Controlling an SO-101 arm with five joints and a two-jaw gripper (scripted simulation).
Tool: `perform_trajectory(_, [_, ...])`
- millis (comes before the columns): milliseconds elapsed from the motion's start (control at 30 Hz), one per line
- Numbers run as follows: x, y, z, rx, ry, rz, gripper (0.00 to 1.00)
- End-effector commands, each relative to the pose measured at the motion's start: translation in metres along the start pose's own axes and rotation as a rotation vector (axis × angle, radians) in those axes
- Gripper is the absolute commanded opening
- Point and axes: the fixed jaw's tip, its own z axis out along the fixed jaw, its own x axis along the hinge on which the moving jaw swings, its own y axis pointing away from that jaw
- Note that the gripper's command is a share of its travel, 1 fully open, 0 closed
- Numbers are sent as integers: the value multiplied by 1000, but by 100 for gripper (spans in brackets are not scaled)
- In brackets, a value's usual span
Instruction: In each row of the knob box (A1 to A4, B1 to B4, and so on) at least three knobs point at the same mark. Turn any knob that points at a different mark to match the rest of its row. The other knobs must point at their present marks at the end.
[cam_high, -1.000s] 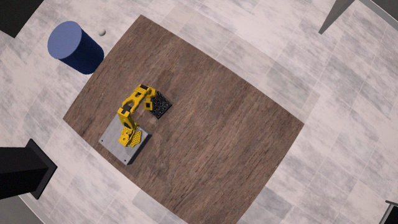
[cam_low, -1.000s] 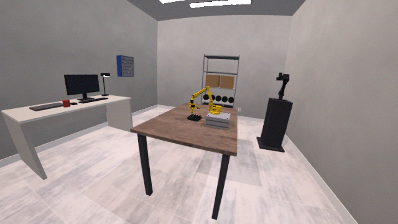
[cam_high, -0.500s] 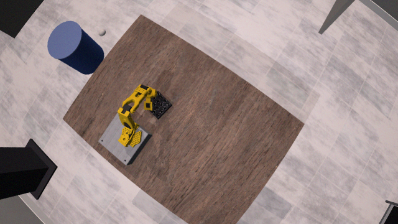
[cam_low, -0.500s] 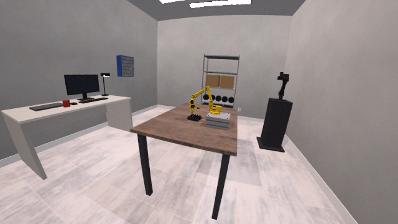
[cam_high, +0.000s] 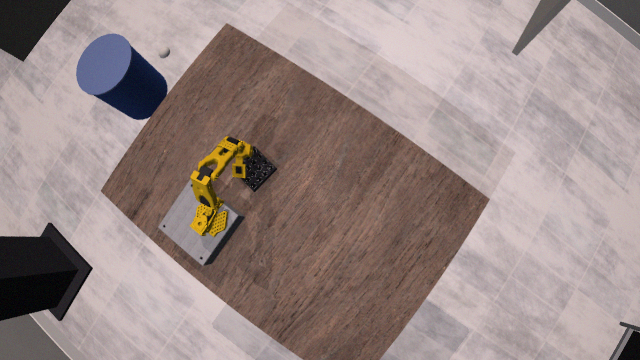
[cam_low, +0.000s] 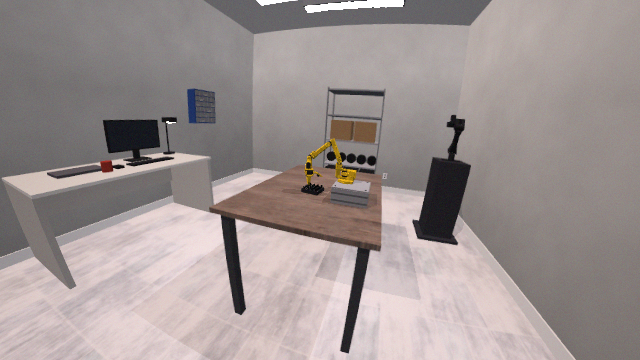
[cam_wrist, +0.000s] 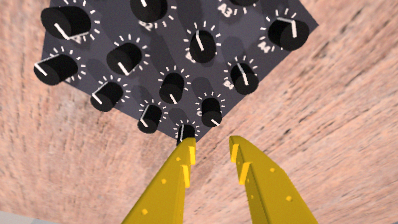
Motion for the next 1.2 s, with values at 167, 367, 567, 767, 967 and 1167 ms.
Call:
perform_trajectory(167, [0, 0, 5, 1, -1, -6, 10])
perform_trajectory(367, [0, 0, 6, 1, -1, -6, 10])
perform_trajectory(567, [0, 0, 6, 1, -1, -6, 10])
perform_trajectory(767, [0, 0, 6, 1, -1, -6, 10])
perform_trajectory(967, [0, 0, 6, 1, -1, -6, 10])
perform_trajectory(1167, [-1, -1, 8, 1, -1, -6, 10])
